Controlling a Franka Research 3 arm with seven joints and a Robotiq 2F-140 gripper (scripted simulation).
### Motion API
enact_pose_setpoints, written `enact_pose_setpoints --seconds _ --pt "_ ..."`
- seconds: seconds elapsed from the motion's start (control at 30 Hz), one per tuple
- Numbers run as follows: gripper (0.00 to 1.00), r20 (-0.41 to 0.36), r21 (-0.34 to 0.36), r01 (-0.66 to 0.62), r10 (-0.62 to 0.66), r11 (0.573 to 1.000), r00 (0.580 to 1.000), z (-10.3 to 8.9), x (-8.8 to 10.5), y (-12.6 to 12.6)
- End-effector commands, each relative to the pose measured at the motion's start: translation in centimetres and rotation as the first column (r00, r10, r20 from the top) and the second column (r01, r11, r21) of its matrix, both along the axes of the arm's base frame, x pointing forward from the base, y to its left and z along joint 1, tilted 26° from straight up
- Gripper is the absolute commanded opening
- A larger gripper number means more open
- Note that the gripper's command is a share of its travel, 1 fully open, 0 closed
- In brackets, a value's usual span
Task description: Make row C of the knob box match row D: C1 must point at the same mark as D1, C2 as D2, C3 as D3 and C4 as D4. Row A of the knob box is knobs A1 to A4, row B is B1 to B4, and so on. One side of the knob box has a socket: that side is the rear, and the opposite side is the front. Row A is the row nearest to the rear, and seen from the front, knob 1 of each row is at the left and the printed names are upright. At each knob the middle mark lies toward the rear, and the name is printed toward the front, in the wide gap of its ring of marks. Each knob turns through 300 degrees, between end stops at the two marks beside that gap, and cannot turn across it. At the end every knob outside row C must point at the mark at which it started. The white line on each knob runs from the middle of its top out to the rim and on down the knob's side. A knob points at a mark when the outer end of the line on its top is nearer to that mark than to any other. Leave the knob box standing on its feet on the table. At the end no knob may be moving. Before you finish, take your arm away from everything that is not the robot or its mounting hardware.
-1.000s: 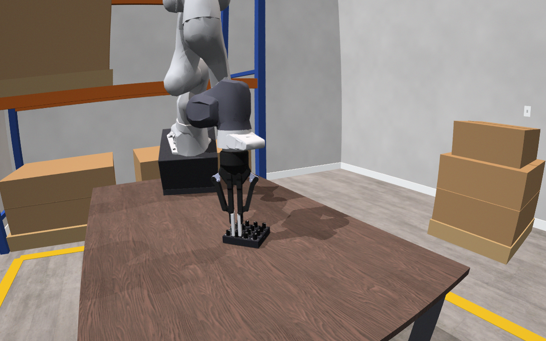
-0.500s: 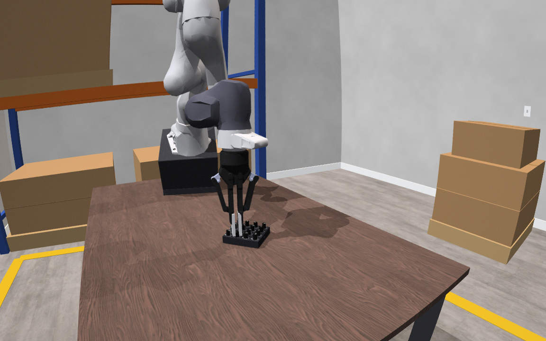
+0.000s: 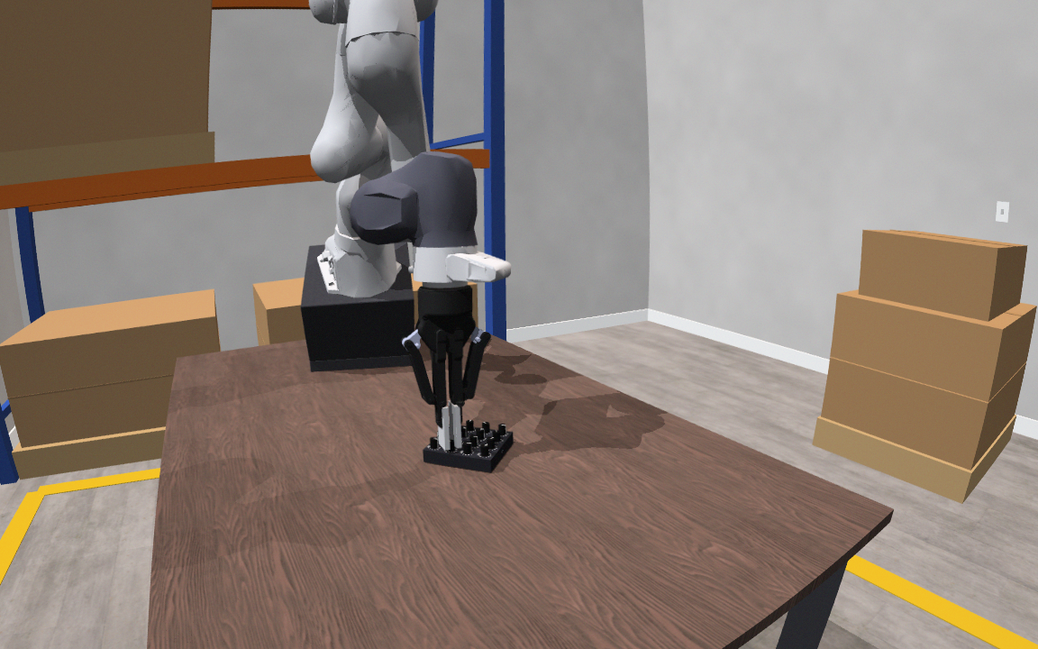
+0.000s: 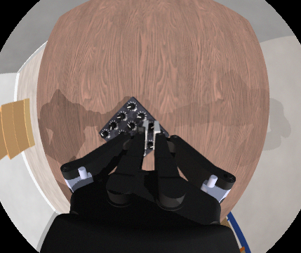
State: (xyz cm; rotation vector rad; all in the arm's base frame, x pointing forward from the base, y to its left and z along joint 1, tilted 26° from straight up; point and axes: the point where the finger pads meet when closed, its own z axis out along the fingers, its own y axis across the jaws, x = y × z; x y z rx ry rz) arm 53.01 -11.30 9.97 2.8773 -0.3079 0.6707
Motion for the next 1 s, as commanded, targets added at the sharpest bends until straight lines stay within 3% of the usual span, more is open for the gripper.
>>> enact_pose_setpoints --seconds 0.0,0.23,0.8,0.97 --pt "0.05 -0.056 -0.031 -0.143 0.141 0.989 0.988 0.11 0.22 0.03" --pt "0.05 -0.075 -0.058 -0.21 0.205 0.976 0.976 0.11 0.22 0.03" --pt "0.05 -0.146 -0.134 -0.418 0.399 0.899 0.905 0.11 0.22 0.03" --pt "0.05 -0.177 -0.158 -0.493 0.467 0.856 0.867 0.11 0.22 0.03"
